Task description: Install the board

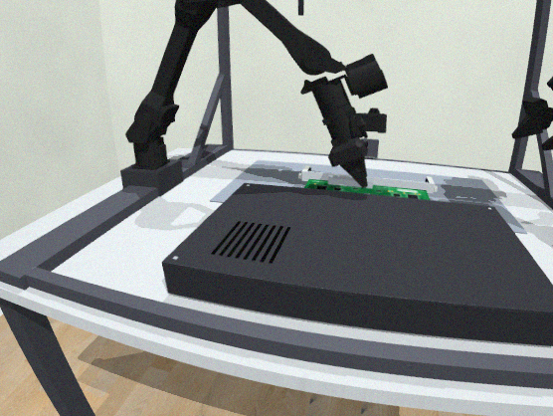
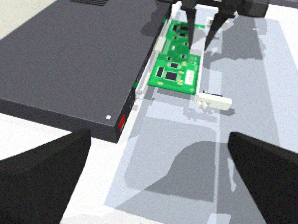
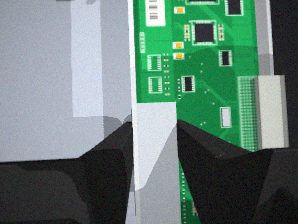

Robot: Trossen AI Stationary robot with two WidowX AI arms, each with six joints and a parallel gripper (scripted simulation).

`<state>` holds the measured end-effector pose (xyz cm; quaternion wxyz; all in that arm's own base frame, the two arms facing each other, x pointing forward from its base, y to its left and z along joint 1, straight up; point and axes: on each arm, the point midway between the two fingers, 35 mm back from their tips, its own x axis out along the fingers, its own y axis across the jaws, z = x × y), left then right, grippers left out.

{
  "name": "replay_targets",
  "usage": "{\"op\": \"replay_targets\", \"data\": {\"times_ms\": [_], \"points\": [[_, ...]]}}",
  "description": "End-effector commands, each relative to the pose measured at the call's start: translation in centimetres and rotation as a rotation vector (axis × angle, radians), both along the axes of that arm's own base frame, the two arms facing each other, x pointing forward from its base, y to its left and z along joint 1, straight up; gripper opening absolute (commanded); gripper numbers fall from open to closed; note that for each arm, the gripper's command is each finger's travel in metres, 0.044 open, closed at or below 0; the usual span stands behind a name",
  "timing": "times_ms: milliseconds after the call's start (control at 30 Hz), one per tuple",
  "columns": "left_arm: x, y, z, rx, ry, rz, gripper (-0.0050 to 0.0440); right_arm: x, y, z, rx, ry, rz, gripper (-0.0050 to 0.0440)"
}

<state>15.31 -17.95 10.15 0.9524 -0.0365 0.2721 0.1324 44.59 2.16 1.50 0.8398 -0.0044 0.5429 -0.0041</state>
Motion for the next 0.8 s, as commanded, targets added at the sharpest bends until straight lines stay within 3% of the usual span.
{"op": "replay_targets", "data": {"times_ms": [0,767], "points": [[1.0,0.2,0.0,-0.018,-0.008,-0.002,0.04,0.6,-0.6,2.0,-0.015,-0.058,-0.003,0.0081],[5.1,1.3,-3.1,-0.005,0.0,-0.002,0.04,1.3,-0.9,2.8,-0.008,-0.079,0.0,0.0081]]}}
